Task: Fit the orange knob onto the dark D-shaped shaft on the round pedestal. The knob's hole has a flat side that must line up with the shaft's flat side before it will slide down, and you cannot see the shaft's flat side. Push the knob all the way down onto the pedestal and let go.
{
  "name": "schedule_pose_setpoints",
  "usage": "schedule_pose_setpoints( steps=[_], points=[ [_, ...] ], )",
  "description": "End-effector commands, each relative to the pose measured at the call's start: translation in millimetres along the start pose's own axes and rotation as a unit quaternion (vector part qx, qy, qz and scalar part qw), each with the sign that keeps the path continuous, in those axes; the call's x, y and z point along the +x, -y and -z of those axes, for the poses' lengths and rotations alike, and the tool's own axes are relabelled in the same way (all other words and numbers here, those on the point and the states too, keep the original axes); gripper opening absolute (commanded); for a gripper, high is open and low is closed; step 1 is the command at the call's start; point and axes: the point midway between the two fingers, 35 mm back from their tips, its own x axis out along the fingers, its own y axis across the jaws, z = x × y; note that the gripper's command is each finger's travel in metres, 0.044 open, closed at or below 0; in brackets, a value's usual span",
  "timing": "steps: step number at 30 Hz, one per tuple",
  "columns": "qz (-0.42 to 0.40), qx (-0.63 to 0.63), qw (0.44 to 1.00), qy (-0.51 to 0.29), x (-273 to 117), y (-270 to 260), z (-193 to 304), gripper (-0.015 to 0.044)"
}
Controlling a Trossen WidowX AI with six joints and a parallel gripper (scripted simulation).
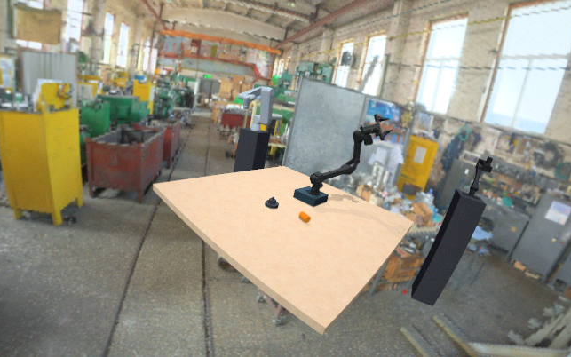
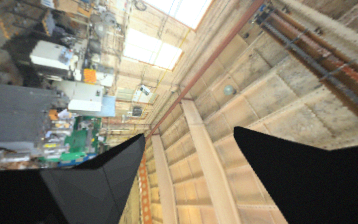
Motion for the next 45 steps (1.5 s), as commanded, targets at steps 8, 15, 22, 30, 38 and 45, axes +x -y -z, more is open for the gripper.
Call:
schedule_pose_setpoints(
  steps=[8,15,22,30,38,45],
  points=[
    [0.137,0.018,0.989,-0.061,-45,98,78,0.044],
    [0.258,0.091,0.95,-0.151,-114,169,181,0.044],
    [0.342,0.169,0.885,-0.268,-195,191,300,0.044],
    [0.364,0.247,0.792,-0.424,-284,149,431,0.044],
    [0.328,0.324,0.67,-0.581,-367,45,533,0.044],
    [0.198,0.383,0.559,-0.708,-424,-86,580,0.044]
  ],
)
